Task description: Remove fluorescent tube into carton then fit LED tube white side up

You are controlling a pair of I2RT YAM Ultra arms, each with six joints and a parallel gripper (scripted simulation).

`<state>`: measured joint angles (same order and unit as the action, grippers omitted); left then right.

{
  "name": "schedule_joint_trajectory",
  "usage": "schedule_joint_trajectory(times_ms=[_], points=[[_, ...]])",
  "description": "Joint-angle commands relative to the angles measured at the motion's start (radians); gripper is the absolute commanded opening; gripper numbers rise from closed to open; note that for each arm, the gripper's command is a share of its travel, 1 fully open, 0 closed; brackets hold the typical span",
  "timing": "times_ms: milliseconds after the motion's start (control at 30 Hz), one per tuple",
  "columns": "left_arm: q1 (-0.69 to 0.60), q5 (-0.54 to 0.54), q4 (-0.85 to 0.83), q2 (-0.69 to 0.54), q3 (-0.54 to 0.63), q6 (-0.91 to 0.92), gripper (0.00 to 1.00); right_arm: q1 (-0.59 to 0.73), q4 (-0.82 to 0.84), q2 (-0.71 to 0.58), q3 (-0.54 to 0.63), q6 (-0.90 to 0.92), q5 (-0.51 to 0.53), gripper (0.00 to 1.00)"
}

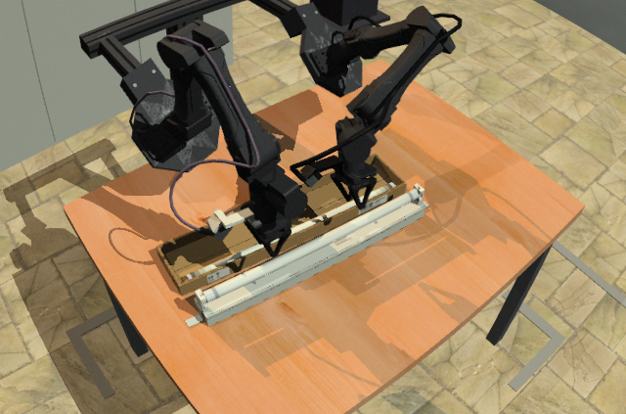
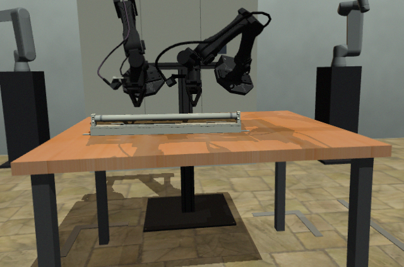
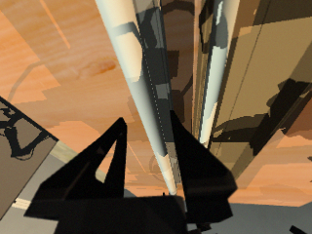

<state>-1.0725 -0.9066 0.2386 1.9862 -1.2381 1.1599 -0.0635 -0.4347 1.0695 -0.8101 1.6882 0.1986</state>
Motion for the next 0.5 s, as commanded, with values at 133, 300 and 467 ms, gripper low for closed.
schedule_joint_trajectory(times_ms=[133,300,467], points=[[-0.020,0.010,0.011,0.003,0.024,-0.010,0.49,0.002,0.012,-0.004,-0.009,-0.009,0.007,0.49],[-0.020,0.010,0.011,0.003,0.025,-0.010,0.49,0.002,0.008,-0.003,-0.009,-0.009,0.003,0.49],[-0.020,0.010,0.011,0.003,0.025,-0.010,0.49,0.002,0.008,-0.003,-0.009,-0.009,0.003,0.49]])
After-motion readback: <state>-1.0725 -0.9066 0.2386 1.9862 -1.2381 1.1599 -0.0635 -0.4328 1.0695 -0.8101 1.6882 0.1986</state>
